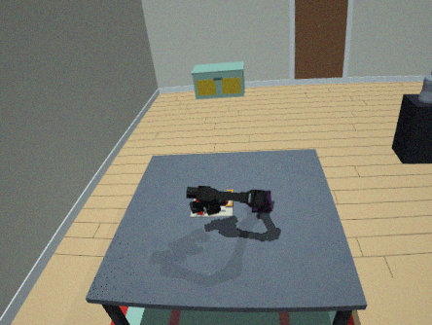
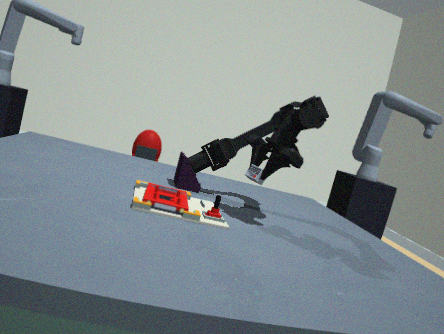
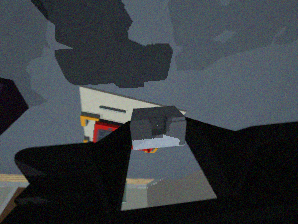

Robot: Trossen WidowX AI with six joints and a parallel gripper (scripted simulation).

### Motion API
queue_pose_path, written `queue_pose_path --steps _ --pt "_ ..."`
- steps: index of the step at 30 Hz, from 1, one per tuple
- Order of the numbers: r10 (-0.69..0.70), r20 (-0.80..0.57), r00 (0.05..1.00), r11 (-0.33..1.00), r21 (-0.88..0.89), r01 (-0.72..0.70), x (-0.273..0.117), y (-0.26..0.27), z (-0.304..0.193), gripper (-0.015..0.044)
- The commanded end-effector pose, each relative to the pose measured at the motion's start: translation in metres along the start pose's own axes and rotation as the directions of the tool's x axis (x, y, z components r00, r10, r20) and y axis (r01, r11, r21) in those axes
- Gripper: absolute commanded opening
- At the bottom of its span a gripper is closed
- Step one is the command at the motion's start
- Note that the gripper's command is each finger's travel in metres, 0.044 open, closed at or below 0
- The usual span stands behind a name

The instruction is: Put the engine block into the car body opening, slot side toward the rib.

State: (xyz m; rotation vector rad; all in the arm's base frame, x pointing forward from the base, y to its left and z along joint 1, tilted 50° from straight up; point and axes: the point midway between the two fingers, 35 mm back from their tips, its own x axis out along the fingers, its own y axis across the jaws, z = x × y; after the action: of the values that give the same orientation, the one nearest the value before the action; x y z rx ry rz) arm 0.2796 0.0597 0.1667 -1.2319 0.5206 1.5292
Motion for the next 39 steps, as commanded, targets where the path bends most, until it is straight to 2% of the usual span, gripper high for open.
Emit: queue_pose_path --steps 1,7,16,23,39 --pt "0.003 -0.110 0.994 1.000 0.008 -0.002 0.001 0.000 0.003 0.0000" --pt "-0.022 -0.284 0.959 1.000 0.013 0.027 -0.001 -0.002 0.009 0.0000" --pt "-0.026 -0.314 0.949 0.999 0.014 0.032 -0.001 -0.002 0.010 0.0000" --pt "-0.026 -0.426 0.904 0.999 0.014 0.035 0.010 -0.003 0.020 0.0000" --pt "-0.027 -0.427 0.904 0.999 0.014 0.037 0.046 -0.004 0.037 0.0000"
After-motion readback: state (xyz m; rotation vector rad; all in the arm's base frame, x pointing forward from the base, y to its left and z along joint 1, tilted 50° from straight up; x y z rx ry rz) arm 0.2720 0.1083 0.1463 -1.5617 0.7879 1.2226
